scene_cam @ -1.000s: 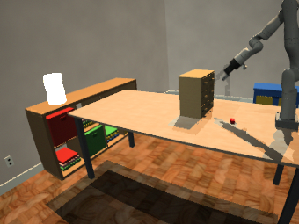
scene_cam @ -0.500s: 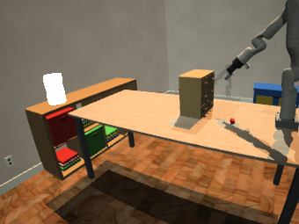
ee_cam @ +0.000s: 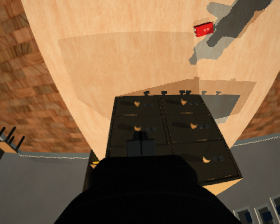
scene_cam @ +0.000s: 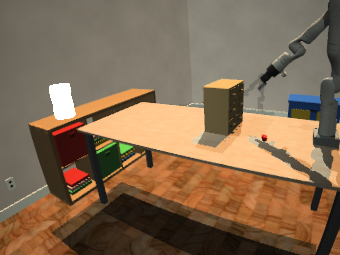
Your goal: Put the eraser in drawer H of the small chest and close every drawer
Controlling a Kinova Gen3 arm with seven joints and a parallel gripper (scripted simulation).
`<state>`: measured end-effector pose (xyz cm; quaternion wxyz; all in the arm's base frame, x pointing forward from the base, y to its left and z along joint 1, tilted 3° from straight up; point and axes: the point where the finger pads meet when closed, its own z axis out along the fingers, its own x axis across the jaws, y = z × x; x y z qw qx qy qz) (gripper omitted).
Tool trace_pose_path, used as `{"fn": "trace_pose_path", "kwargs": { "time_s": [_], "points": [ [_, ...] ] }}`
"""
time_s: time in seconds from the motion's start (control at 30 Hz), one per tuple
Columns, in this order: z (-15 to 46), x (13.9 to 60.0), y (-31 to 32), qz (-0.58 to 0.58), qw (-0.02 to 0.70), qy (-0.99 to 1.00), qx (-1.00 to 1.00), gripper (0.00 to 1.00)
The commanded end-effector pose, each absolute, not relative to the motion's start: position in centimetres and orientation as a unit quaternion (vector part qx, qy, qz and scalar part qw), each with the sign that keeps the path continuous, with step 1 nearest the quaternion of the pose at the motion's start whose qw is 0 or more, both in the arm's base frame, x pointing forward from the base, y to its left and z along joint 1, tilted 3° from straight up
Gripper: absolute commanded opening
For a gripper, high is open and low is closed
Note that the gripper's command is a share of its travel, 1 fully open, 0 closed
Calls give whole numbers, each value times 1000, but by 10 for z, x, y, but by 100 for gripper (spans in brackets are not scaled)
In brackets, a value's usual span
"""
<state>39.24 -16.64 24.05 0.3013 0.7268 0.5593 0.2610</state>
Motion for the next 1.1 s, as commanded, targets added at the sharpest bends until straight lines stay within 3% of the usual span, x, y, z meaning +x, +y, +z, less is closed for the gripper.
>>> {"fn": "trace_pose_path", "kwargs": {
  "time_s": [0.0, 1.07],
  "points": [
    [243, 392, -167, 261, 304, 559, 726, 0],
    [246, 391, -165, 259, 298, 561, 727, 0]
  ]
}}
